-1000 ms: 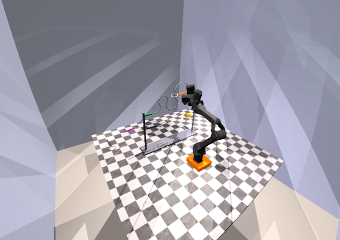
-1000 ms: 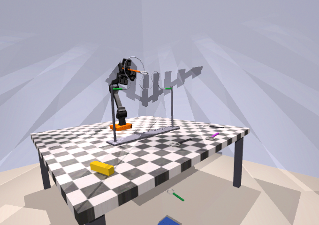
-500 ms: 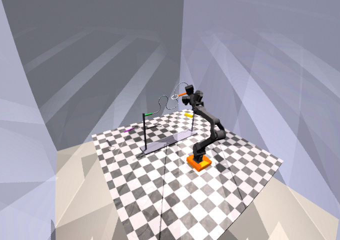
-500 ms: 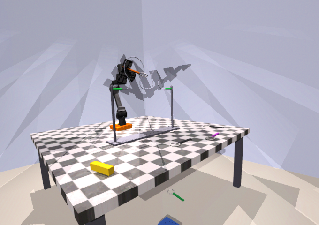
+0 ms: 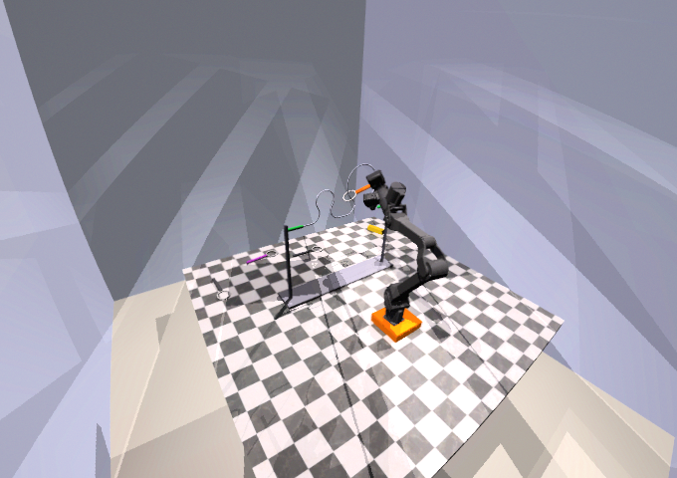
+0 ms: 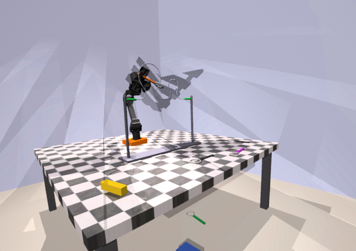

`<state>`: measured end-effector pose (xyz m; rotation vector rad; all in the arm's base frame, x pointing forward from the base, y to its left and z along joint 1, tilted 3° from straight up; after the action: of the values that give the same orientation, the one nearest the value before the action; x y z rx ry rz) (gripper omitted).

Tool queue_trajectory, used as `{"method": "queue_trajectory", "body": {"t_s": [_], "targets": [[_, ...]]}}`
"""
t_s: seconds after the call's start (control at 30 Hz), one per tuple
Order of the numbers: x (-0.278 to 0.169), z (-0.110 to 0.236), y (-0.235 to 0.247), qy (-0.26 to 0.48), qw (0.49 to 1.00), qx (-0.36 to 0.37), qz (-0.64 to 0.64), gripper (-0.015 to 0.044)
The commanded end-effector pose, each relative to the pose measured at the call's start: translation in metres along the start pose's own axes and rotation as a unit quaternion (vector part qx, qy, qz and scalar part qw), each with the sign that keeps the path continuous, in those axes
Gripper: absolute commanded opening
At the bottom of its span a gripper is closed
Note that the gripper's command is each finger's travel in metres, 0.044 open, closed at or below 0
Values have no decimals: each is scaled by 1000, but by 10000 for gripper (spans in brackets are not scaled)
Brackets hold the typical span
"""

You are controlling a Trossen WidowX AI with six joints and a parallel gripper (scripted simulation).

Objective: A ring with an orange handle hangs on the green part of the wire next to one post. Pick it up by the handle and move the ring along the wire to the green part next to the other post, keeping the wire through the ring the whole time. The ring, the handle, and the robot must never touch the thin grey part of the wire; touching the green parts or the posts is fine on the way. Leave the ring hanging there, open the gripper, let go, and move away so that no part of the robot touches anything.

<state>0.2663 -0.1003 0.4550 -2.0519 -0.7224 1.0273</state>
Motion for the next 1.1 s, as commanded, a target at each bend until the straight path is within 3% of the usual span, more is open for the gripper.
{"method": "queue_trajectory", "body": {"t_s": [0.0, 0.47, 1.07], "targets": [[1, 0, 1, -4, 1000, -8, 15, -150], [-2, 0, 11, -7, 999, -19, 35, -150], [-7, 6, 52, 16, 997, 40, -71, -150]]}}
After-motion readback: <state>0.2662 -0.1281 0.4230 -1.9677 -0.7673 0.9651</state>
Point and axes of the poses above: the point midway between the two fingers, 35 mm back from their tips, its own z axis back along the fingers, its own y axis across the jaws, x = y × z, the point moved 2 cm from there along z, back along the fingers, and after that the axes turned 7 degrees about -z, right-handed, at the moved point
